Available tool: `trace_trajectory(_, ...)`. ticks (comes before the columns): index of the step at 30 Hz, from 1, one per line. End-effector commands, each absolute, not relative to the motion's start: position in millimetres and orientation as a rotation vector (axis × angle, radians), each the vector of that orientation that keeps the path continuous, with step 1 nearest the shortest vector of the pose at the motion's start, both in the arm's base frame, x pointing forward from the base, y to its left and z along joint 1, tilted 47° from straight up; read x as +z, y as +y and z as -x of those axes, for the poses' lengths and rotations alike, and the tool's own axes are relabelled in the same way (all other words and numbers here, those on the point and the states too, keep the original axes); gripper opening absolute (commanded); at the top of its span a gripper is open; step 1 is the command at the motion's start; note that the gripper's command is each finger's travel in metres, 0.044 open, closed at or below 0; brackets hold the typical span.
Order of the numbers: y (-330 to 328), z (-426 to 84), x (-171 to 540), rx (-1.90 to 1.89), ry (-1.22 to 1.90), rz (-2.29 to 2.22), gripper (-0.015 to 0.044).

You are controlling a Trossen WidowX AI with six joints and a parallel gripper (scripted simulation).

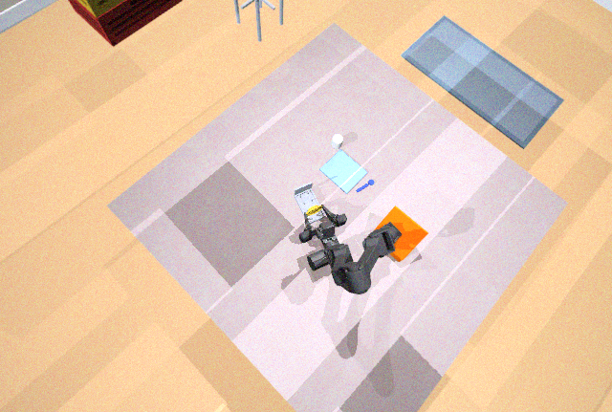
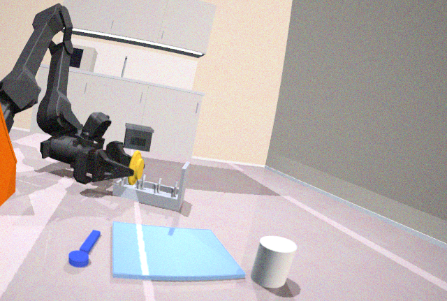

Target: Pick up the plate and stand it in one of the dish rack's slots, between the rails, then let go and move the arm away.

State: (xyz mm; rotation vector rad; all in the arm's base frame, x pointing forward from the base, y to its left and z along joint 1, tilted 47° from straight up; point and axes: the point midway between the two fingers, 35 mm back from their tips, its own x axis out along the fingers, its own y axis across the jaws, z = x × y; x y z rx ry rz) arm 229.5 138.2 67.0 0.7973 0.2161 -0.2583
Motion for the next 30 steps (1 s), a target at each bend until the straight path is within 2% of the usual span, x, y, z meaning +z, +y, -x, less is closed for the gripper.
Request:
trace_trajectory(1, 138.0, -229.4, 66.8, -0.258, 0.218, -0.792, 0.0000)
trace_trajectory(2, 138.0, -229.4, 66.8, -0.258, 0.218, -0.792, 0.0000)
trace_trajectory(17, 138.2, -229.5, 67.0, -0.258, 0.216, -0.797, 0.0394)
trace_trajectory(24, 135.7, -231.2, 70.5, -0.261, 0.219, -0.799, 0.0400)
trace_trajectory(30, 109.1, -241.9, 101.4, -0.274, 0.229, -0.808, 0.0400)
